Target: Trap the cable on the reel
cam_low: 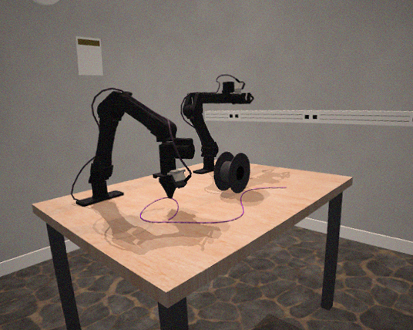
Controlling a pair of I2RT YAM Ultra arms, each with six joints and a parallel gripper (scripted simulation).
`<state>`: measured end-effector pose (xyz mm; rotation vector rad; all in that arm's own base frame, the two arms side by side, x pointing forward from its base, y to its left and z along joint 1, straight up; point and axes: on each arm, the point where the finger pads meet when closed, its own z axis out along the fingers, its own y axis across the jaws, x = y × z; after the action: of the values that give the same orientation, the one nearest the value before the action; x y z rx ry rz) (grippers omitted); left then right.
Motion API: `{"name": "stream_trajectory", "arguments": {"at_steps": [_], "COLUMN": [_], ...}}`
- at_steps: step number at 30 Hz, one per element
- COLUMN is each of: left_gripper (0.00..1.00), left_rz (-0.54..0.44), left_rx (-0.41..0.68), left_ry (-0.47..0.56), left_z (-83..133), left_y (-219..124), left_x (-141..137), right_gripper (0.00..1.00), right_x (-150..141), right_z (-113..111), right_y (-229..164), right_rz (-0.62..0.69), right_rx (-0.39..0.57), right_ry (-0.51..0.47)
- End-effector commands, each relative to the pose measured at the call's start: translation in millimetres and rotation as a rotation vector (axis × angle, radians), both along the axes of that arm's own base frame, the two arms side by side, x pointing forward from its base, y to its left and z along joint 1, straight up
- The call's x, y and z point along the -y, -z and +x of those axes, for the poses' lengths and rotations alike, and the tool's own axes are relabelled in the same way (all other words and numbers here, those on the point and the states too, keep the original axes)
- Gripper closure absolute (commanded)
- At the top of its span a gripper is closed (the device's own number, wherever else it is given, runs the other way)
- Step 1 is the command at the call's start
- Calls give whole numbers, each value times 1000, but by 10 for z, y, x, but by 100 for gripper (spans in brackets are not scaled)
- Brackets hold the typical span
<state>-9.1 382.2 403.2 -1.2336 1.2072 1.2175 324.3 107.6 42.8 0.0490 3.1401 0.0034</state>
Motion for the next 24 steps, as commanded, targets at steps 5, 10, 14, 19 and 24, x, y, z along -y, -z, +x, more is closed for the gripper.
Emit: {"name": "stream_trajectory", "arguments": {"at_steps": [5,10,14,19,24], "left_gripper": [0,0,0,0,0], "left_rz": [5,5,5,5,5], "left_rx": [-6,-6,-6,-6,-6], "left_ry": [-5,-5,-5,-5,-5], "left_z": [-3,-3,-3,-3,-3], "left_y": [7,7,7,7,7], "left_x": [-7,-7,-7,-7,-7], "right_gripper": [100,100,100,100,100], "right_x": [29,15,11,13,10], "right_z": [4,52,70,69,84], "right_y": [4,-38,-41,-31,-34], "right_rz": [-14,-9,-8,-9,-7], "right_rx": [-17,0,2,1,7], "right_ry": [0,0,0,0,0]}}
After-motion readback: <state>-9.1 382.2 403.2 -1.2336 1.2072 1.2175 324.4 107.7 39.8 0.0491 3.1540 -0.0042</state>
